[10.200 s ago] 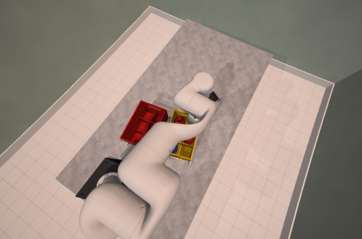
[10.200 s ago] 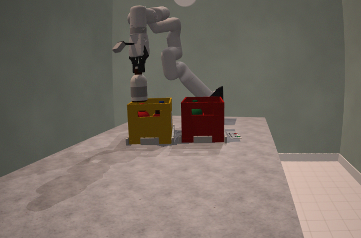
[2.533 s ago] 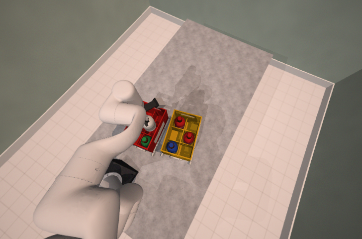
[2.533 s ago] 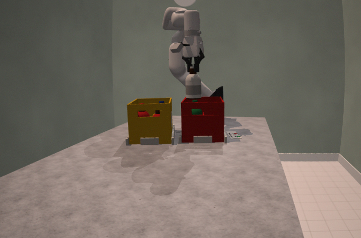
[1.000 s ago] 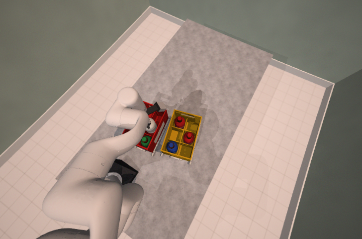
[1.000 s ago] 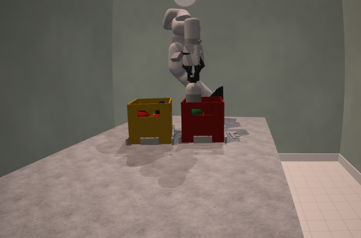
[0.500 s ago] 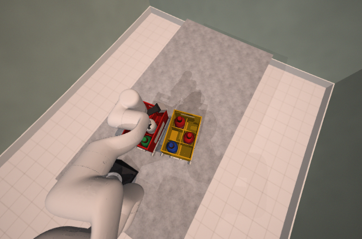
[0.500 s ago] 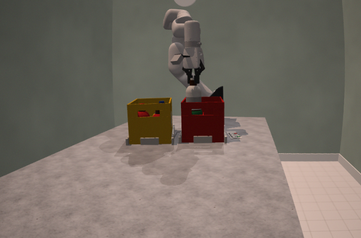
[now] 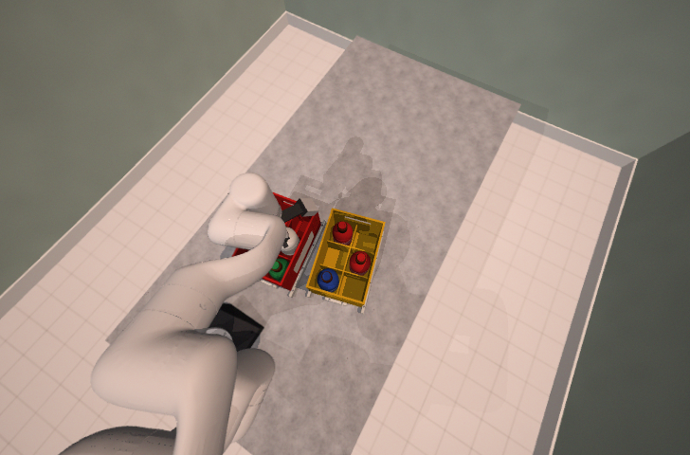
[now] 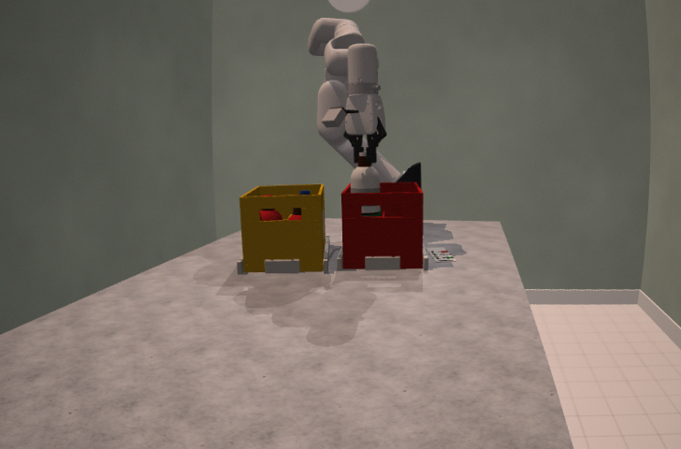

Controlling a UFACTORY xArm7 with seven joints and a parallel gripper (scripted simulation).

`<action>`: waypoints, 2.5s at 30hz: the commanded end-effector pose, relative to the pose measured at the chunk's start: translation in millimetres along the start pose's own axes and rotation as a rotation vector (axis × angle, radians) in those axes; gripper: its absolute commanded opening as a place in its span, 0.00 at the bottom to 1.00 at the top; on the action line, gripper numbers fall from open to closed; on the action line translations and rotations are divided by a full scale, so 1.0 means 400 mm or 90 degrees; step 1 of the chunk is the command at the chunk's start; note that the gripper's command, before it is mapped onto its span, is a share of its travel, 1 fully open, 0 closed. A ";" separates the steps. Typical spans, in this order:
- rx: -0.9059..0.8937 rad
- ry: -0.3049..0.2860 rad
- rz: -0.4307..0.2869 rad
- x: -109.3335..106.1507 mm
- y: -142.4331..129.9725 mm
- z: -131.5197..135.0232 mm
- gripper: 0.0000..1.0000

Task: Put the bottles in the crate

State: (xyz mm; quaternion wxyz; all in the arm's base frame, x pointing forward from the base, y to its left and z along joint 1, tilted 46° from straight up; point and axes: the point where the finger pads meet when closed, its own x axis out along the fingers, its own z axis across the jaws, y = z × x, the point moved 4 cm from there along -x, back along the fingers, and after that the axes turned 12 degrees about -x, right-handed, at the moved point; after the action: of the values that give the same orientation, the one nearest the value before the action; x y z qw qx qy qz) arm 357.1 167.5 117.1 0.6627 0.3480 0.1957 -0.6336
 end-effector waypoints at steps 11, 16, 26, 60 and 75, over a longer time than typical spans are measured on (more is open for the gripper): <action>0.000 0.002 0.002 0.027 0.002 -0.003 0.00; 0.000 0.002 0.002 0.040 0.002 -0.003 0.00; 0.000 0.002 0.002 0.060 0.002 -0.003 0.00; 0.000 0.002 0.002 0.135 0.002 -0.003 0.00; 0.000 0.002 0.002 0.167 0.002 -0.003 0.00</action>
State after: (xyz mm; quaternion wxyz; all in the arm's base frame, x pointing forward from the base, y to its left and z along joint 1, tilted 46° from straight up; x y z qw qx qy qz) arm 365.1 121.4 71.1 0.6627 0.3480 0.1957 -0.6336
